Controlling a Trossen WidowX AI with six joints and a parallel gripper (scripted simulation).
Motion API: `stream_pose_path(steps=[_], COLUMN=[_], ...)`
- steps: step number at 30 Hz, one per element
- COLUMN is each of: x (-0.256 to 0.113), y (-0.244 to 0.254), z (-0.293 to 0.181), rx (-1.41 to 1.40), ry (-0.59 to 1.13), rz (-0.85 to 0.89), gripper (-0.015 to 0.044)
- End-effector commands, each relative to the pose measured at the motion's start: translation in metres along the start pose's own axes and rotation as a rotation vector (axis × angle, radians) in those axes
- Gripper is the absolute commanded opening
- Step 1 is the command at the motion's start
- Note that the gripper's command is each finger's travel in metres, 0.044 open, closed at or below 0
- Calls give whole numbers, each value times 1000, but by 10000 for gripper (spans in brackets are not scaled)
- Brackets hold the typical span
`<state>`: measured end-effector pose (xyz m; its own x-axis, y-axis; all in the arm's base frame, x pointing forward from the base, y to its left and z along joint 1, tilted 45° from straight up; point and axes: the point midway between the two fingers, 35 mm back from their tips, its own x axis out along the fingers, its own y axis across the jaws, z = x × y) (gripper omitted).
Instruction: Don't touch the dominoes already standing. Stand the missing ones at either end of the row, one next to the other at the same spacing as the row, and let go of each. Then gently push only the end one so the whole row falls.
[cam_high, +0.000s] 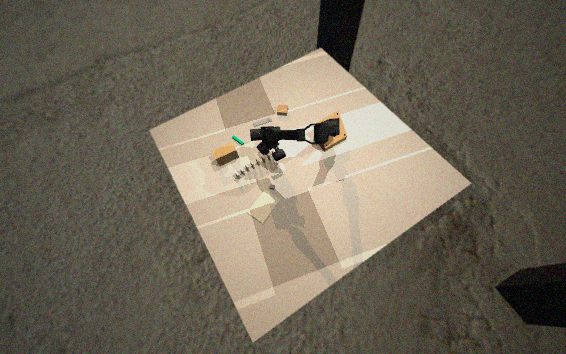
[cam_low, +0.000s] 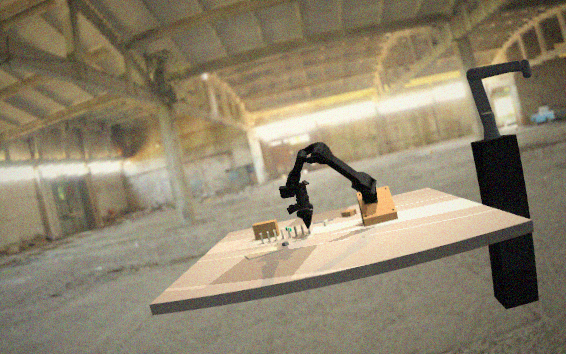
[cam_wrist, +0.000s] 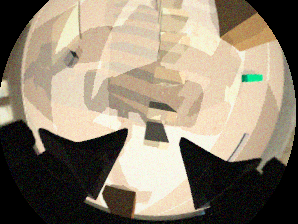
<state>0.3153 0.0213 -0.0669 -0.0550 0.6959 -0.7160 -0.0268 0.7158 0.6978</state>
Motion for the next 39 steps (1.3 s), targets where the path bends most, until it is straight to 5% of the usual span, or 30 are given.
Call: stream_pose_path(steps=[1, 5, 10, 14, 22, 32, 39], x=[1, -10, -95, -130, -127, -79, -62], y=[0, -1, -4, -2, -7, -81, -100], z=[0, 2, 5, 0, -2, -43, -60], rx=[6, 6, 3, 1, -55, -899, -1185], ry=[0, -1, -1, 1, 1, 5, 5], rz=[6, 3, -8, -6, -7, -7, -5], gripper=[440, 440, 440, 440, 440, 440, 440])
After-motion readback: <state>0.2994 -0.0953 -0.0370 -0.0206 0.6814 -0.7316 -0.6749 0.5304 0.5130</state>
